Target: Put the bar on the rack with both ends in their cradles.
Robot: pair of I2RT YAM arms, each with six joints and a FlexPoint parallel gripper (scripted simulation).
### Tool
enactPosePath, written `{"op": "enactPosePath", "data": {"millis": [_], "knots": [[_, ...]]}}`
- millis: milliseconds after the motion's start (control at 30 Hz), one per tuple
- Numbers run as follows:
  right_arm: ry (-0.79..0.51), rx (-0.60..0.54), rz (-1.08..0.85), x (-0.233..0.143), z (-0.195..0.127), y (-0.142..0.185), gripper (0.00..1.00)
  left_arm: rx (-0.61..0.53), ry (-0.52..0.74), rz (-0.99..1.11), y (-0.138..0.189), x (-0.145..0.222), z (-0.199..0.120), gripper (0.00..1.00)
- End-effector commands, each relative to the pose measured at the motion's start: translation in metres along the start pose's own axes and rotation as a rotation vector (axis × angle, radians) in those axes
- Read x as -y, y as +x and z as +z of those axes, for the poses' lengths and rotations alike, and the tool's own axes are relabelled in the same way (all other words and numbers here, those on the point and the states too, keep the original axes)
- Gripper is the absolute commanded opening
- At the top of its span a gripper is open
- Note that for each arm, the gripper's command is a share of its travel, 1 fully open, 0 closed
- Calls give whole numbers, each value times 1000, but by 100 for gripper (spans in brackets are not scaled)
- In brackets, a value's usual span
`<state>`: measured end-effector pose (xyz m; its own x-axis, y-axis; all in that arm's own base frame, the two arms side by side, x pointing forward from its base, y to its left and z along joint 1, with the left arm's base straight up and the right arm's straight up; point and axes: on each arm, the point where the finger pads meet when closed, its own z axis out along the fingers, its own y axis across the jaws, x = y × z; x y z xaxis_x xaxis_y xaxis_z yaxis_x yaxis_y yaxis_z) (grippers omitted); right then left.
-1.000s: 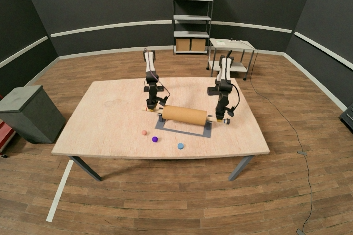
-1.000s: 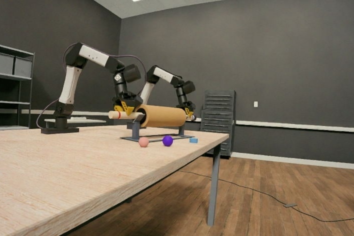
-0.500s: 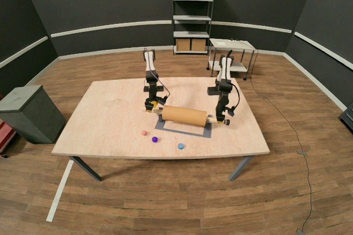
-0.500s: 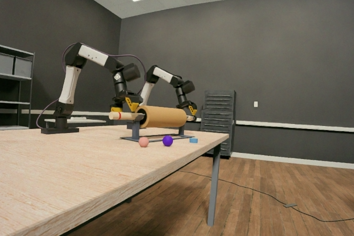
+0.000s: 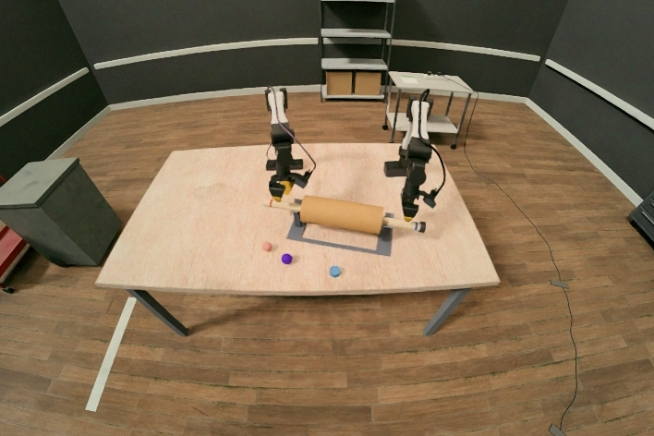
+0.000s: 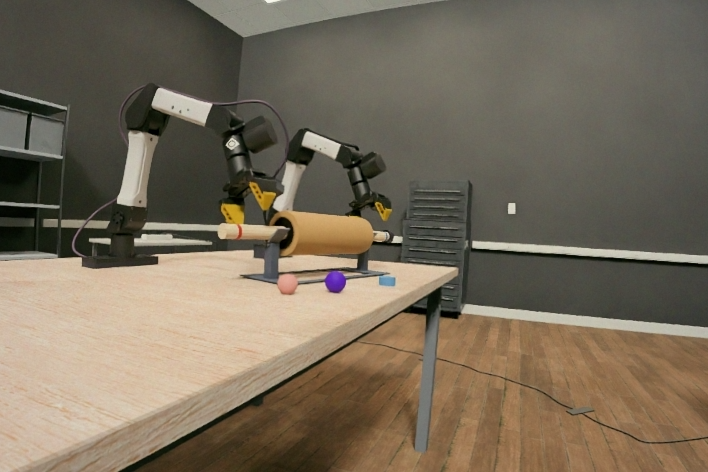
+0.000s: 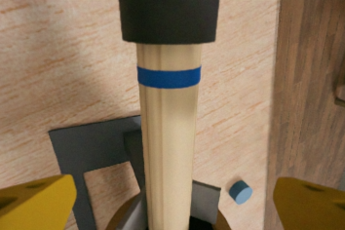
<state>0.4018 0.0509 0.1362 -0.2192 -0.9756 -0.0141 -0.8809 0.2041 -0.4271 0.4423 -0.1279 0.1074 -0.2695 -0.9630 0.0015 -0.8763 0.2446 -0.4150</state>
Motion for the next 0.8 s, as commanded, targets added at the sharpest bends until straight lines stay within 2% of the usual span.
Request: {"op": "enactPosePath", "data": {"millis": [0,67,133,167,200,267,500,600,633,767], "knots": [[42,7,5,14,-28,-2,100,8,12,-1,3,13,-10,100],[42,7,9,15,-42,-2,100,7,58,-2,3,24,-41,100],[42,8,9,15,-57,-1,100,7,58,-2,4,24,-58,100],[11,5,4,11,-50,-2,100,4,58,-2,4,23,-65,100],[-16,-7,-4,4,-42,1,100,1,5,2,2,12,-50,100],[-15,-5,-3,4,-38,1,100,1,2,2,1,11,-43,100],[-53,-16,-7,-3,-28,0,100,0,-24,3,0,4,-37,100],[2,45,37,6,-39,-5,100,4,-28,73,1,4,-38,100],[13,67,63,9,-41,-6,100,6,0,115,2,9,-49,100],[89,187,198,22,-64,-4,100,3,13,318,8,12,-58,100]]}}
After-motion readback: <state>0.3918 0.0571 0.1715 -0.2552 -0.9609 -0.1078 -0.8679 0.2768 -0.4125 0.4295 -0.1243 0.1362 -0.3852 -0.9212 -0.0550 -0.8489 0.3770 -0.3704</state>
